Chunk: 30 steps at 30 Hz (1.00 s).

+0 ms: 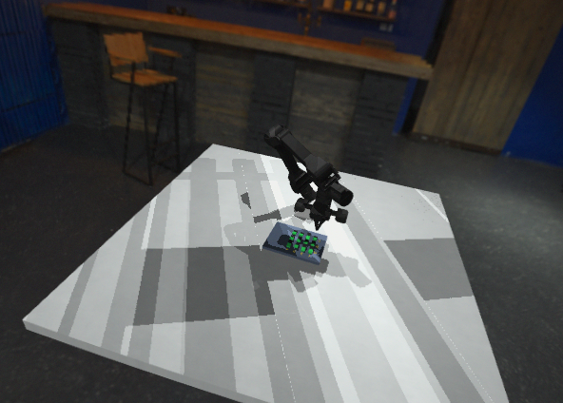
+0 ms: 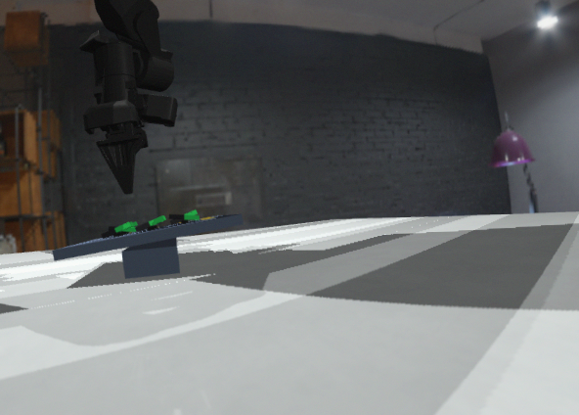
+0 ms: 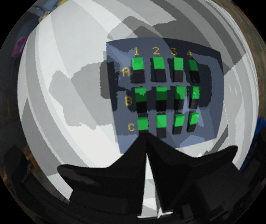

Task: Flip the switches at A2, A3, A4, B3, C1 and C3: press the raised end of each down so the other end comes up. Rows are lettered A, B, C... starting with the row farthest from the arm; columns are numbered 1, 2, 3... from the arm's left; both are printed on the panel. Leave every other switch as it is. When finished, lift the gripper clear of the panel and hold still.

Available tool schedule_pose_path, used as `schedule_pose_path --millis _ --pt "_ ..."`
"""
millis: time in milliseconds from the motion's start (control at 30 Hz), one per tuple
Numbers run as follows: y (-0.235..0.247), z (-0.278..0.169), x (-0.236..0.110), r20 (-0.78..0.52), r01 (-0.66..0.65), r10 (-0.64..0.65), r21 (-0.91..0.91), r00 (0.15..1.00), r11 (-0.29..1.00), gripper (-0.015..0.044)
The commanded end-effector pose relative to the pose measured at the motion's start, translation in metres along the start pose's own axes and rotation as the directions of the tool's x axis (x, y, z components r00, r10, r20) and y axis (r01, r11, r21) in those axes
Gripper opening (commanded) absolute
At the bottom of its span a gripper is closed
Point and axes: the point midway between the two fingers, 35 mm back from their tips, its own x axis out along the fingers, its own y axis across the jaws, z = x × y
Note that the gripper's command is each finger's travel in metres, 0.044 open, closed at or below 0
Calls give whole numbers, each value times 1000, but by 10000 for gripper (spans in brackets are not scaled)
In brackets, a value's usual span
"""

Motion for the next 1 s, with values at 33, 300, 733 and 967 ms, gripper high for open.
schedule_pose_path --millis 33,300,733,967 --pt "0 -3 13 -14 13 -13 -13 1000 1000 0" --pt "0 -3 23 -14 13 -13 -13 1000 1000 0" --pt "0 -3 37 -14 14 -14 -12 1000 1000 0" --pt "0 -3 37 -14 14 -14 -12 1000 1000 0"
